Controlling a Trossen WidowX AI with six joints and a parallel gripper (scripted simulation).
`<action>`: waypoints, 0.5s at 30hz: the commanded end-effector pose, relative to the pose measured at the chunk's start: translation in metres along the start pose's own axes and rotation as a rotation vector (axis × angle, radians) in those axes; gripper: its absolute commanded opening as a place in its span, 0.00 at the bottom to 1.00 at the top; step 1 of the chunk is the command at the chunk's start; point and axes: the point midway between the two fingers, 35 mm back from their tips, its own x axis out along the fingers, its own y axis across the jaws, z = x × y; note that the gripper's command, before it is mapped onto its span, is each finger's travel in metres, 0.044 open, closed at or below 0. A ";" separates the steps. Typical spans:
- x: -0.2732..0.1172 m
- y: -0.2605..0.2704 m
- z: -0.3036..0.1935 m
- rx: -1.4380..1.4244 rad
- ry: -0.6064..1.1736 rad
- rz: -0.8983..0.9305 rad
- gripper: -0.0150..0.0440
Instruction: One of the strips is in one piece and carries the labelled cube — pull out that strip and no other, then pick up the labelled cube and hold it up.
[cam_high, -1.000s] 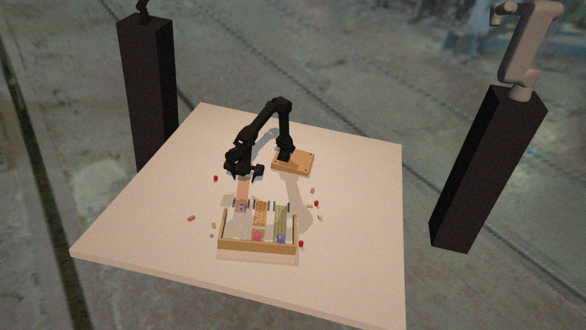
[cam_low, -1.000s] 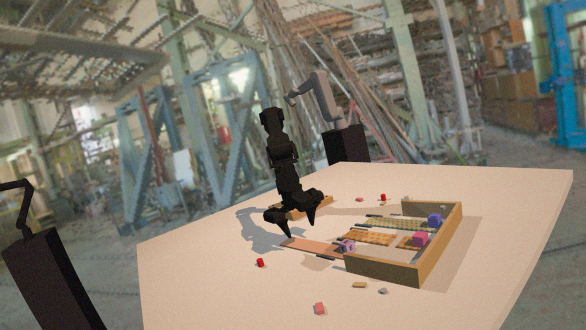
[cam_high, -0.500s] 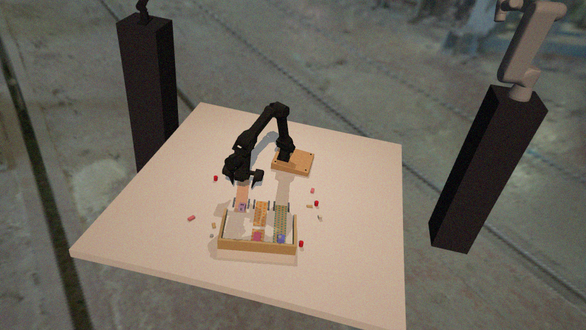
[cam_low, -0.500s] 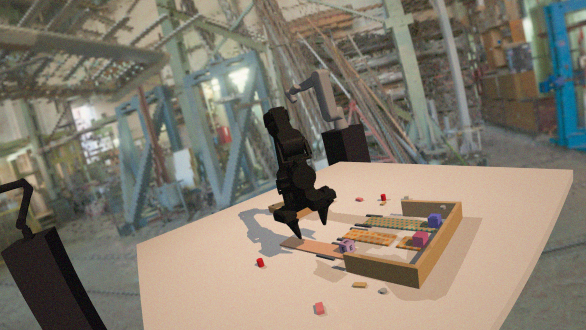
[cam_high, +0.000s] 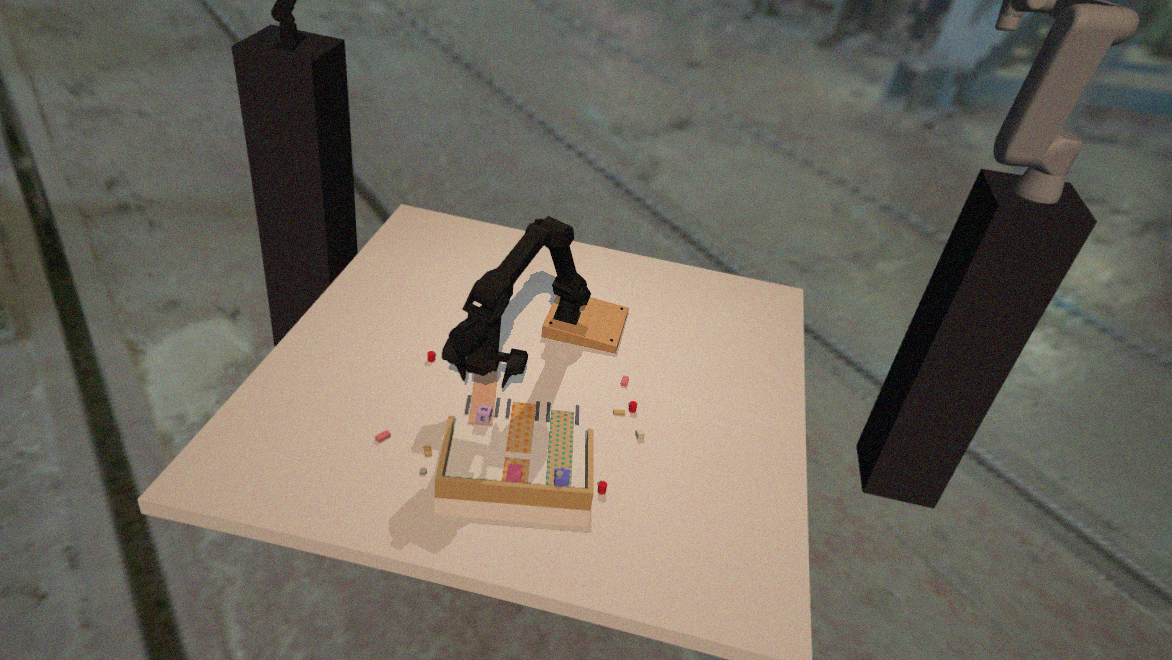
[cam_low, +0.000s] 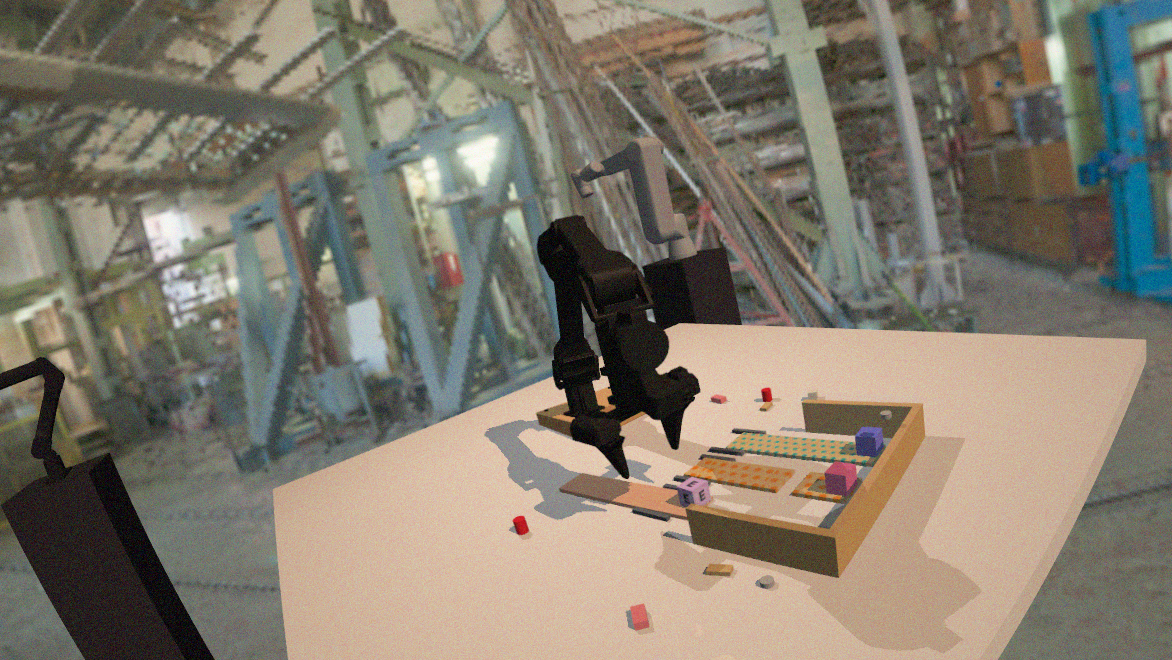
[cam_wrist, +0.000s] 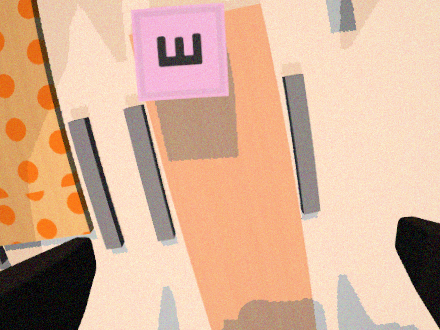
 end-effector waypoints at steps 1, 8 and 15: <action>0.000 0.005 0.015 0.003 0.003 0.007 1.00; -0.002 0.011 0.037 0.003 0.001 0.007 1.00; -0.002 0.017 0.055 0.003 0.000 0.008 1.00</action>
